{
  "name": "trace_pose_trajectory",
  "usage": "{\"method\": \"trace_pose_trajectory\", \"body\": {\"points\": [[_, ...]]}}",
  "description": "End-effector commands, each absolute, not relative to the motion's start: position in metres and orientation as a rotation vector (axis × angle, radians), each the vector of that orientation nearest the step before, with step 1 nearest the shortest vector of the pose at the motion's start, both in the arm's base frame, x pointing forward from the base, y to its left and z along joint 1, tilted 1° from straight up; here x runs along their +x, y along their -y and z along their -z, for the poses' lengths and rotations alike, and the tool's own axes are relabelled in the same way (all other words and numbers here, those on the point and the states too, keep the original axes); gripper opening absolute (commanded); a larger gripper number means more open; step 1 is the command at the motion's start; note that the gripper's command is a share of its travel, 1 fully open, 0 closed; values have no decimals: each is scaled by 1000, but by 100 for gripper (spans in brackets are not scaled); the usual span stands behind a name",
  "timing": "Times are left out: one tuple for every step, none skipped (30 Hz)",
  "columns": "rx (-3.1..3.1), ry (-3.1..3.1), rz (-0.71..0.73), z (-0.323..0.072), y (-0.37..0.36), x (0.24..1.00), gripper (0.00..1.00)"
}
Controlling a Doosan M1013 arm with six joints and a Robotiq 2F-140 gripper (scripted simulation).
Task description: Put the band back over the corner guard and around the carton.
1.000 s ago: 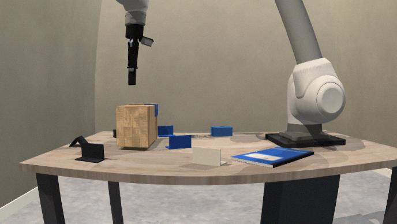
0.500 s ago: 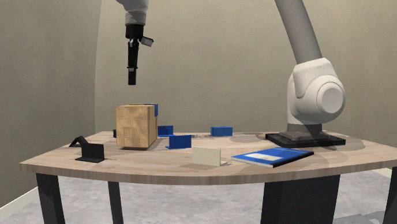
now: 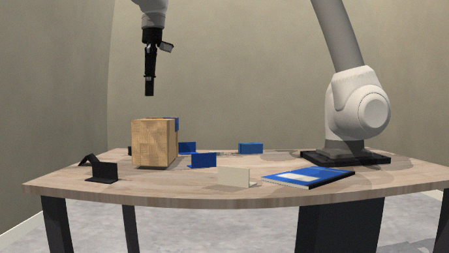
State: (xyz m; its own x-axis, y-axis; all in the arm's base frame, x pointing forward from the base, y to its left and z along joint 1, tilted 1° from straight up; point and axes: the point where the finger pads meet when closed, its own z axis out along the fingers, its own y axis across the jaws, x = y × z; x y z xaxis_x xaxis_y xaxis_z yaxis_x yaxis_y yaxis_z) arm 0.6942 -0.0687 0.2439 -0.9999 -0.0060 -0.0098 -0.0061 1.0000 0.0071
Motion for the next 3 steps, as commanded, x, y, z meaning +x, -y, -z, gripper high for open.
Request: {"method": "trace_pose_trajectory", "body": {"points": [[-9,-3130,-12,-245,69,694,18],[-9,-3130,-12,-245,69,694,18],[-9,-3130,-12,-245,69,694,18]]}}
